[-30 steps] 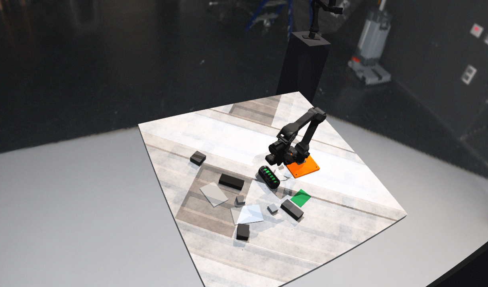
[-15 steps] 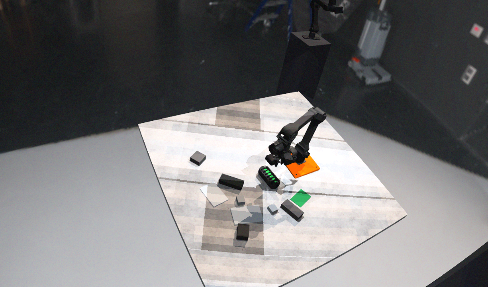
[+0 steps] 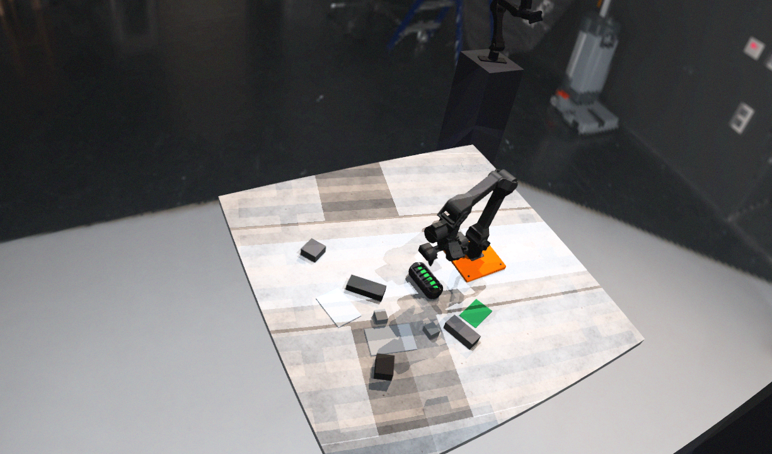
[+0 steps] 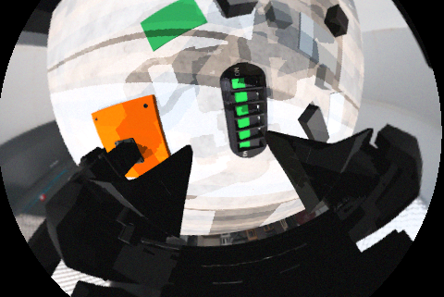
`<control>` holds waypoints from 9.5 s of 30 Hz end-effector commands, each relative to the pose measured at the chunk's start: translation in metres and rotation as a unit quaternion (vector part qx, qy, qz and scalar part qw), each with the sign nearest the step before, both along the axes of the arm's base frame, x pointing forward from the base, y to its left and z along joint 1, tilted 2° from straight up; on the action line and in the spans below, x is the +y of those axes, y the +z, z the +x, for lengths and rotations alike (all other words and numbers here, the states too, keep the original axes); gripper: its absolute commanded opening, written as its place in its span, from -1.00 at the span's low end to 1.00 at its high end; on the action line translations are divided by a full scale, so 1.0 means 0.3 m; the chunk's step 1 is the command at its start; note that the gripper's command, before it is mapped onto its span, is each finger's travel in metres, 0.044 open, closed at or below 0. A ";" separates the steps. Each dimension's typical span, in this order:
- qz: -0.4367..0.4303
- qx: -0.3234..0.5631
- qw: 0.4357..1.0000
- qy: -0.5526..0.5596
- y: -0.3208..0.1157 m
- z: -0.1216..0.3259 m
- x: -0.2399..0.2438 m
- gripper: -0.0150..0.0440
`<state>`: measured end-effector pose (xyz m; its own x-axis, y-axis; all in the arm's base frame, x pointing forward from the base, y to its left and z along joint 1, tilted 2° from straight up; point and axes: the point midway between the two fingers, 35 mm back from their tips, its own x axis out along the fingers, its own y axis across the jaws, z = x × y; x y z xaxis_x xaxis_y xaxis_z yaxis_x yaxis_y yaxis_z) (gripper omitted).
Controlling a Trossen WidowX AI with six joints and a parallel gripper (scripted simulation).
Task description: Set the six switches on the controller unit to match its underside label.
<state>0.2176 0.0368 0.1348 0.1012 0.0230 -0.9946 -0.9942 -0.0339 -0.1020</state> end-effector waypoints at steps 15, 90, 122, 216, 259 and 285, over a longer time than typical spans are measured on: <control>-0.004 -0.126 0.992 -0.002 -0.154 -0.040 -0.151 -0.49; -0.003 -0.126 0.992 -0.002 -0.329 0.012 -0.149 -0.49; -0.003 -0.128 0.992 -0.002 -0.315 0.141 -0.145 -0.49; -0.022 0.013 0.976 0.216 -0.143 0.190 0.144 -0.49; -0.024 0.013 0.976 0.216 -0.057 0.237 0.017 -0.49; -0.024 0.013 0.976 0.216 -0.185 0.253 0.023 -0.49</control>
